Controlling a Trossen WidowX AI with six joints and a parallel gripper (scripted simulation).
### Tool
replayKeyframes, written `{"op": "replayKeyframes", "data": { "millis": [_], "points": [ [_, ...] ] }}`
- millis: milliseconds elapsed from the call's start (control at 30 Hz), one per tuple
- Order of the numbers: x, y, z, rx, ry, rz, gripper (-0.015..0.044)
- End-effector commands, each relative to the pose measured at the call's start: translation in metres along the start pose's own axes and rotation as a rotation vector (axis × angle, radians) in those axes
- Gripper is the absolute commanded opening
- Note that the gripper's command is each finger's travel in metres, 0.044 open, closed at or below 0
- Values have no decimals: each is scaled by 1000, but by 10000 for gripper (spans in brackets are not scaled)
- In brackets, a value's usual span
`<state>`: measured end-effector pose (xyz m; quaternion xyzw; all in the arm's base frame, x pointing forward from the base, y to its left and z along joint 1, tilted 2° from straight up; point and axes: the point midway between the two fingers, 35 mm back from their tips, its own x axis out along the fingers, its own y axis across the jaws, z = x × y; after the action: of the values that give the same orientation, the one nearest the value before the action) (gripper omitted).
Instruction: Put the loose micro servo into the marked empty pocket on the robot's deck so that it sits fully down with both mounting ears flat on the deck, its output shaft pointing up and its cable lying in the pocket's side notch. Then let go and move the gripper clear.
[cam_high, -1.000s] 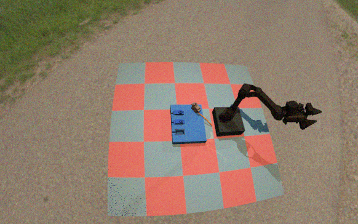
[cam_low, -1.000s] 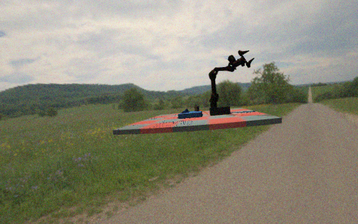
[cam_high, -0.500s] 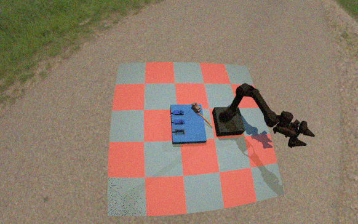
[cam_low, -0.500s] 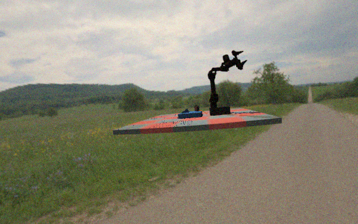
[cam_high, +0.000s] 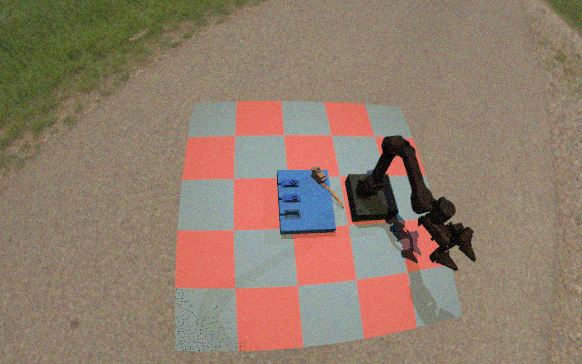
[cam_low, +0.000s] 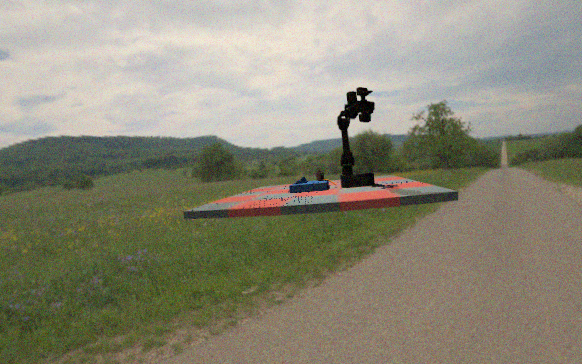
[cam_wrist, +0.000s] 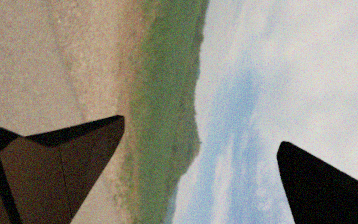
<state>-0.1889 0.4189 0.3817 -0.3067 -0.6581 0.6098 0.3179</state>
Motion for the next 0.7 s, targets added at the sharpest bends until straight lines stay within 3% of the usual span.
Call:
{"op": "replayKeyframes", "data": {
  "millis": [0, 333, 667],
  "points": [
    [-19, 27, -51, -10, 129, 97, 440],
    [-86, 76, -148, -15, 401, 308, 440],
    [-186, 124, -221, 25, 658, 541, 440]
  ]
}}
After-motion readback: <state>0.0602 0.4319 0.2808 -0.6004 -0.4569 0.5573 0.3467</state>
